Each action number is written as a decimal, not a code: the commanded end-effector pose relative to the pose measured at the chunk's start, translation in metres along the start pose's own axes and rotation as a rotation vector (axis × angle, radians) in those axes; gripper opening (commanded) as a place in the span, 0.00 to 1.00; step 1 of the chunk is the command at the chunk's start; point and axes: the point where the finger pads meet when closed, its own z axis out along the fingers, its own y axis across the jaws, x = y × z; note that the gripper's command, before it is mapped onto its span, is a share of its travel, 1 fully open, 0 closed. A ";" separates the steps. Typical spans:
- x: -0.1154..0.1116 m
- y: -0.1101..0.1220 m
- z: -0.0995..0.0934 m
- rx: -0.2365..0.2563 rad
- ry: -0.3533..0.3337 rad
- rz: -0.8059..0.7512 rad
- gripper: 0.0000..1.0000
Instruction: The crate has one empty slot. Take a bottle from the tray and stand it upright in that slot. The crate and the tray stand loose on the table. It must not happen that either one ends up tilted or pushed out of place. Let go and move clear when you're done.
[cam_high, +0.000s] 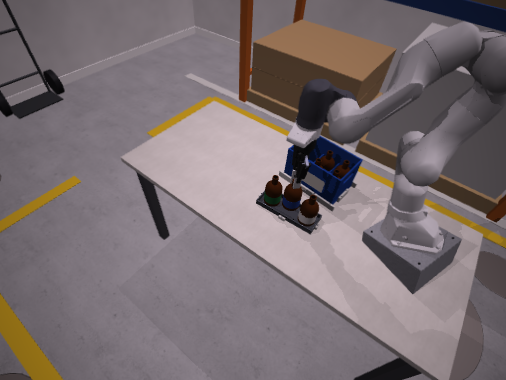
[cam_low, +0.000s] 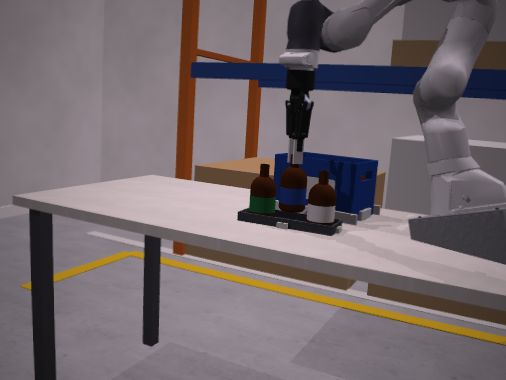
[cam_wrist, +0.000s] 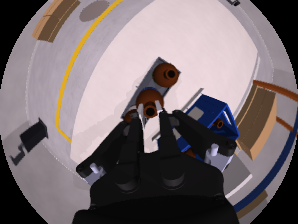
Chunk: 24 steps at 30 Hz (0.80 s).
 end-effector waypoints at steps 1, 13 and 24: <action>0.002 0.000 -0.003 0.001 0.006 -0.003 0.00; 0.002 0.000 -0.005 0.000 0.006 -0.003 0.00; 0.003 0.000 -0.011 0.000 0.006 -0.003 0.00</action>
